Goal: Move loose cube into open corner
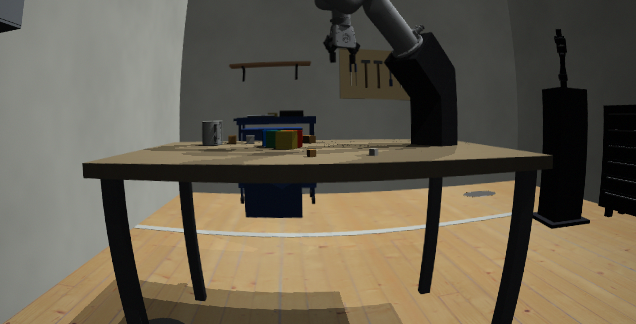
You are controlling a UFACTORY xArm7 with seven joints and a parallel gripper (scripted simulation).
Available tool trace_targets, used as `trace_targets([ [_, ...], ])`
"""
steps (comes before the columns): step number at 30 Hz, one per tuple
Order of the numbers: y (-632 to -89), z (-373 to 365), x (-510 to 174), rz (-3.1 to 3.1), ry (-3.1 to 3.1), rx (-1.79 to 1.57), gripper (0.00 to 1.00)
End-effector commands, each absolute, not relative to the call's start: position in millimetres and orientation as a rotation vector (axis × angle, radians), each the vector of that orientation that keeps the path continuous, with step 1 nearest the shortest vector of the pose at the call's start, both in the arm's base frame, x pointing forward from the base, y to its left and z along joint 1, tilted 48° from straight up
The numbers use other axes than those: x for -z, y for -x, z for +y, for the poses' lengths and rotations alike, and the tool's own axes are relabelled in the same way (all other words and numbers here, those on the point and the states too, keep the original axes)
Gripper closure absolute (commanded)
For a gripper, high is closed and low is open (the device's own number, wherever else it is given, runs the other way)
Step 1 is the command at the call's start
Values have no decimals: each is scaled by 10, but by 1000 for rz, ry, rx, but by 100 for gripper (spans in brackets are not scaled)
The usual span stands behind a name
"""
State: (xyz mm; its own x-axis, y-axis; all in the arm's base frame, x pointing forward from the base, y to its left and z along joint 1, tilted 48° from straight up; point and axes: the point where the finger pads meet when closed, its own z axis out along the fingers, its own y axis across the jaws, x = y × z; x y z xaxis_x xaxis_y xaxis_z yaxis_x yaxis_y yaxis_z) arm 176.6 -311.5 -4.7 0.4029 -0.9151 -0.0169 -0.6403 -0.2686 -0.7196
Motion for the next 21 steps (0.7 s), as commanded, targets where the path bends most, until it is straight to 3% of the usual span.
trace_targets([
  [1, -2423, -3035, -135, 1054, 2218, 668, 0],
  [8, -3320, -2660, -443, 624, 2440, 829, 0],
  [10, -3320, -2660, -443, 624, 2440, 829, 0],
  [11, -3649, -2422, -582, 449, 2500, 887, 0],
  [21, -4512, -1436, -1032, -53, 2594, 1031, 0],
])
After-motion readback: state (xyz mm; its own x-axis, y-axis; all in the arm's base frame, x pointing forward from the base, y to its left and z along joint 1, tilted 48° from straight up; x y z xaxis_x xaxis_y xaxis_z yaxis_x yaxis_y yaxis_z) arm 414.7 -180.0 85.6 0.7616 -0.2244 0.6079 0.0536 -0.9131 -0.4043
